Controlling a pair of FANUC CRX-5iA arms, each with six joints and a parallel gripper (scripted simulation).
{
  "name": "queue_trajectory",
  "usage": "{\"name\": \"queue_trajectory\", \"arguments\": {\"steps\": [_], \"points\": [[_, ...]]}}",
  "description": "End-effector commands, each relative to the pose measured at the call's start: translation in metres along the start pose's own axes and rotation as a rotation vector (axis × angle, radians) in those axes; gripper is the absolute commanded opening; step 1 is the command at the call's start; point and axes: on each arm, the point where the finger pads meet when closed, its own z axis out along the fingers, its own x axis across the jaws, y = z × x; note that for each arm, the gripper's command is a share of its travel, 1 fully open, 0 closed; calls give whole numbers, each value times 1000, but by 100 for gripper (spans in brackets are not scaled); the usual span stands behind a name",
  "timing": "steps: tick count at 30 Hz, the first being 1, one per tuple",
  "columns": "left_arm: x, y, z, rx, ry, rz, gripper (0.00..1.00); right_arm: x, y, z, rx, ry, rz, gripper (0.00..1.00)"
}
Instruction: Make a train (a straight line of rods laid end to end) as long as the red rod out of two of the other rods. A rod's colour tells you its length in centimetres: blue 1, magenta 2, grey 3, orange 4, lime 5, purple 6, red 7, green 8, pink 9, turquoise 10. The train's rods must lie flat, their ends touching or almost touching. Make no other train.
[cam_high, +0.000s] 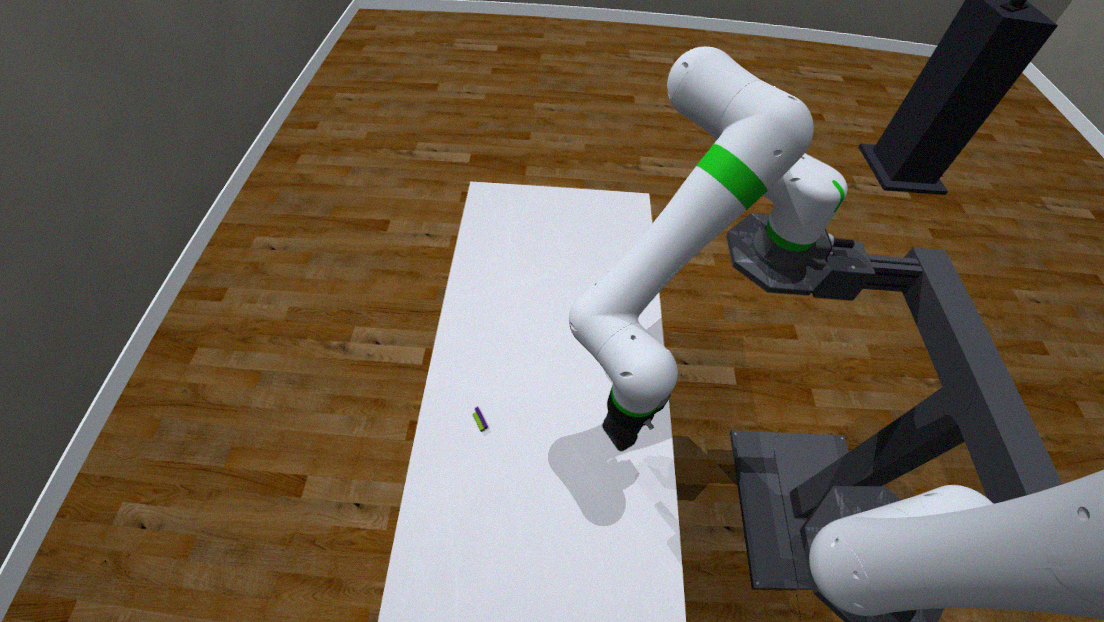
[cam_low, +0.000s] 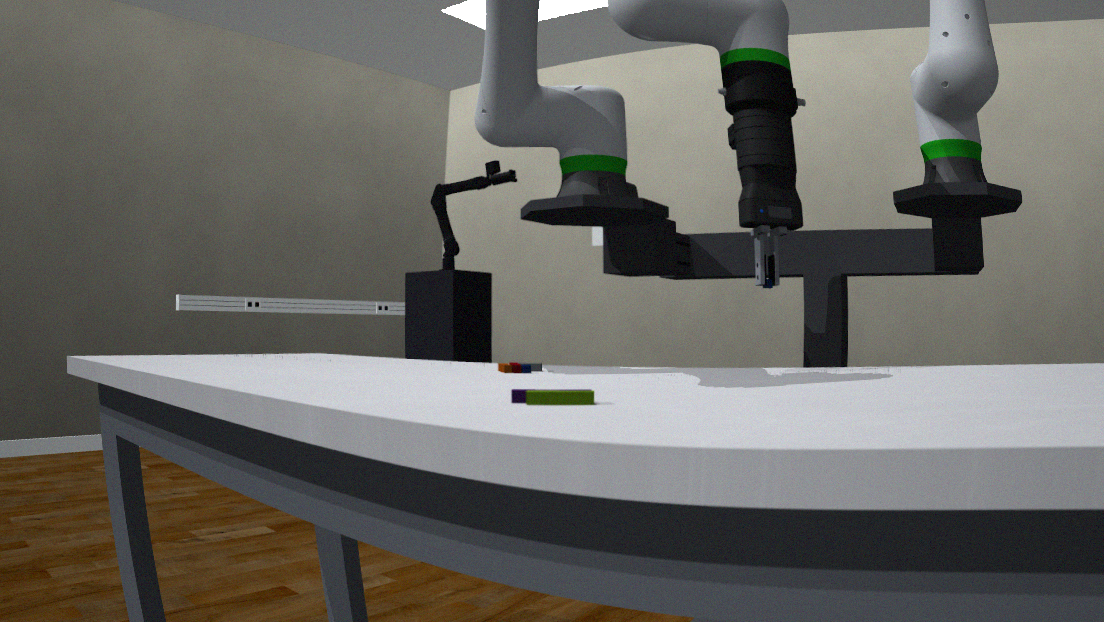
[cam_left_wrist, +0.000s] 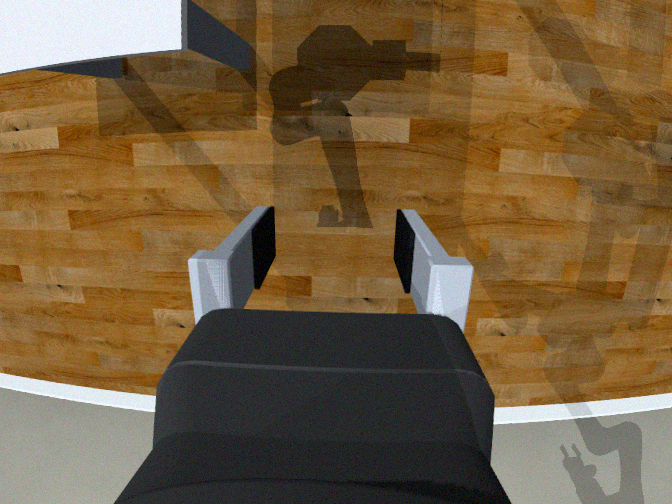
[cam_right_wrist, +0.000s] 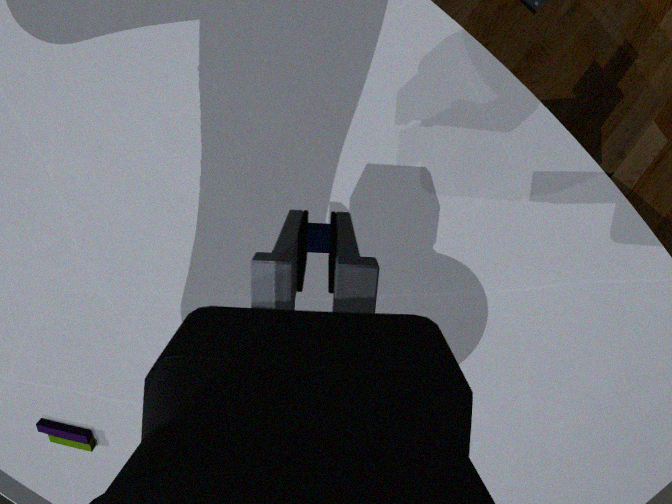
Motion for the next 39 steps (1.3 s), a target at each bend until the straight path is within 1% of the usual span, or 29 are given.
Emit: {"name": "queue_trajectory", "arguments": {"steps": [1, 4, 6, 7, 21, 39], "points": [[0, 0, -1, -2, 0, 0, 100, -37, 21, 0, 3, 9, -97, 24], [0, 0, -1, -2, 0, 0, 100, -57, 30, 0, 2, 9, -147, 24], [0, 0, -1, -2, 0, 0, 100, -57, 30, 0, 2, 9, -147, 24], [0, 0, -1, -2, 0, 0, 100, -78, 38, 0, 2, 9, -195, 24], [0, 0, -1, -2, 0, 0, 100, -173, 68, 1, 1, 9, -410, 24], [0, 0, -1, -2, 0, 0, 100, -174, 68, 2, 1, 9, -413, 24]]}}
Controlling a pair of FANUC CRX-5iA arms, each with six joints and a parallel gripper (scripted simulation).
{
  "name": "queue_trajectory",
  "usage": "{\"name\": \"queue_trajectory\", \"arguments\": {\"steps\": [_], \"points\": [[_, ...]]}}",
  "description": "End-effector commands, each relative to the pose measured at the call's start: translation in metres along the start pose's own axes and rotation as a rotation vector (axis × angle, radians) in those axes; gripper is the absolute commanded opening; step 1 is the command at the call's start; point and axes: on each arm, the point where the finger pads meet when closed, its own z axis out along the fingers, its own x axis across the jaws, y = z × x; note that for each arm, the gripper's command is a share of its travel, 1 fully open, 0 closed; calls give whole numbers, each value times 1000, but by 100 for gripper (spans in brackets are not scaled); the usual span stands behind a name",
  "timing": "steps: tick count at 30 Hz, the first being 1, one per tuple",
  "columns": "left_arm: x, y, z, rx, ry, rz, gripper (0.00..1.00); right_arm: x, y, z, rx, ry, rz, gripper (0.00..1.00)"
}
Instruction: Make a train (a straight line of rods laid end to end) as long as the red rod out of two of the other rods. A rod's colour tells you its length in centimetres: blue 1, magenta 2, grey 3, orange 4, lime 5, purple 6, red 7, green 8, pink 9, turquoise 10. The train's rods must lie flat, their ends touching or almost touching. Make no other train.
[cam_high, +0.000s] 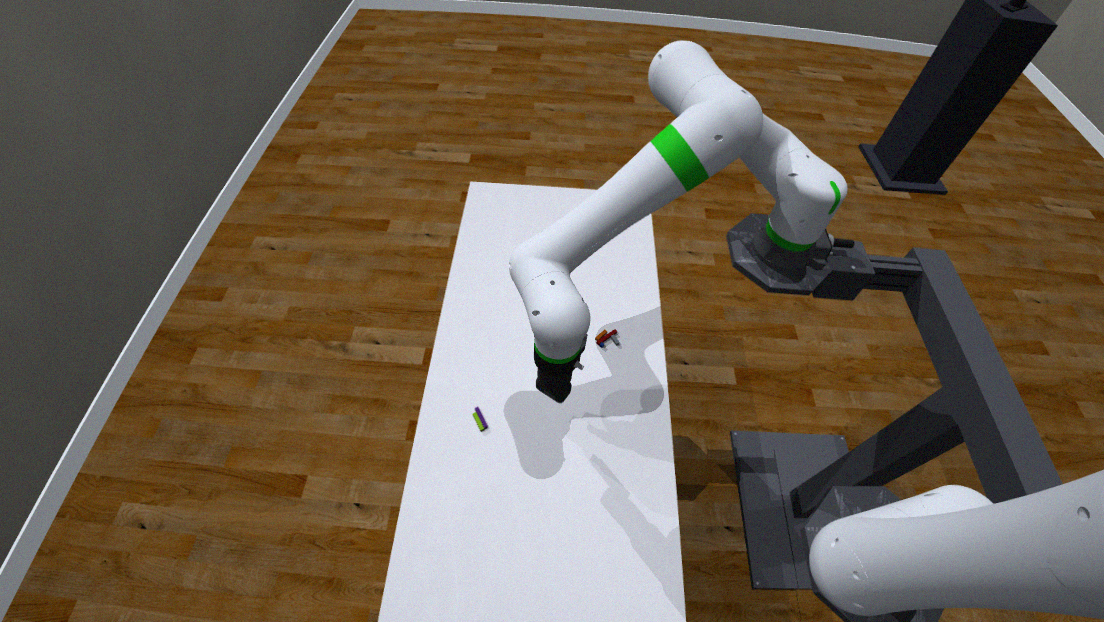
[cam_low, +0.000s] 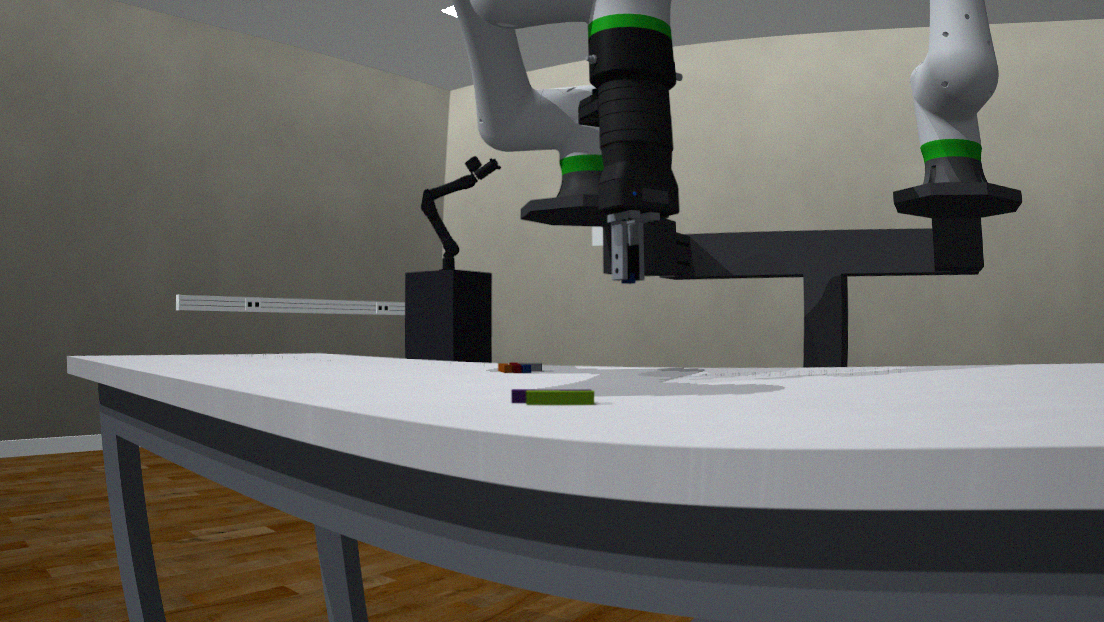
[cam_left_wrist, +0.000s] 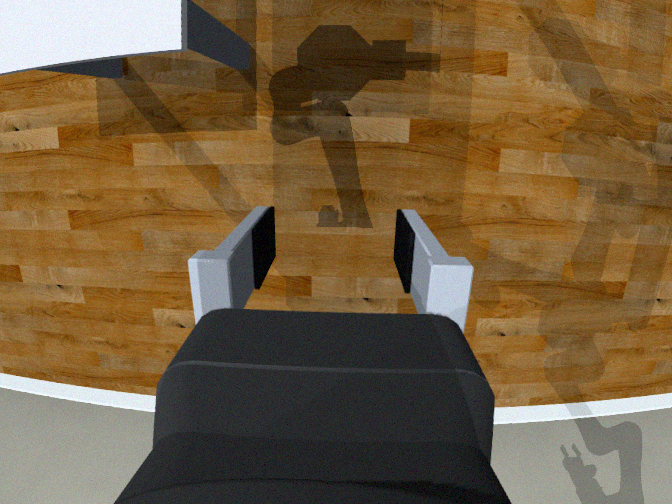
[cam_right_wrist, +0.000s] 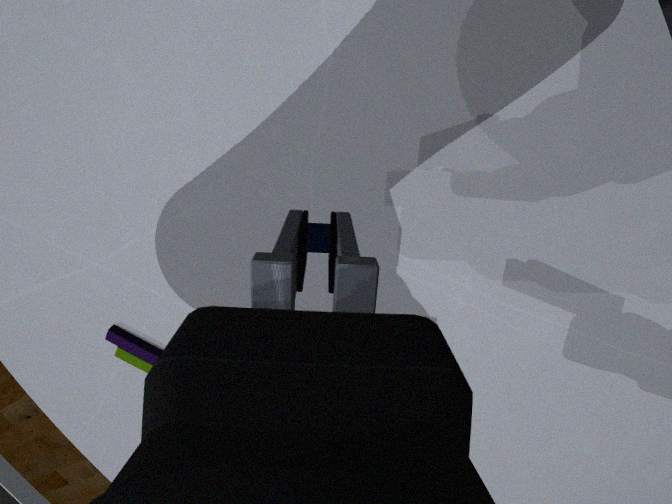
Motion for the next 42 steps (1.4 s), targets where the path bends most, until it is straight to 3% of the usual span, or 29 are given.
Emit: {"name": "queue_trajectory", "arguments": {"steps": [1, 7, 27, 42], "points": [[0, 0, -1, -2, 0, 0, 100, -1, 1, -1, -2, -1, 0, 24], [0, 0, -1, -2, 0, 0, 100, -1, 1, 11, -2, -1, 0, 24], [0, 0, -1, -2, 0, 0, 100, -1, 2, 80, -2, -1, 0, 24], [0, 0, -1, -2, 0, 0, 100, -1, 2, 86, -2, -1, 0, 24]]}}
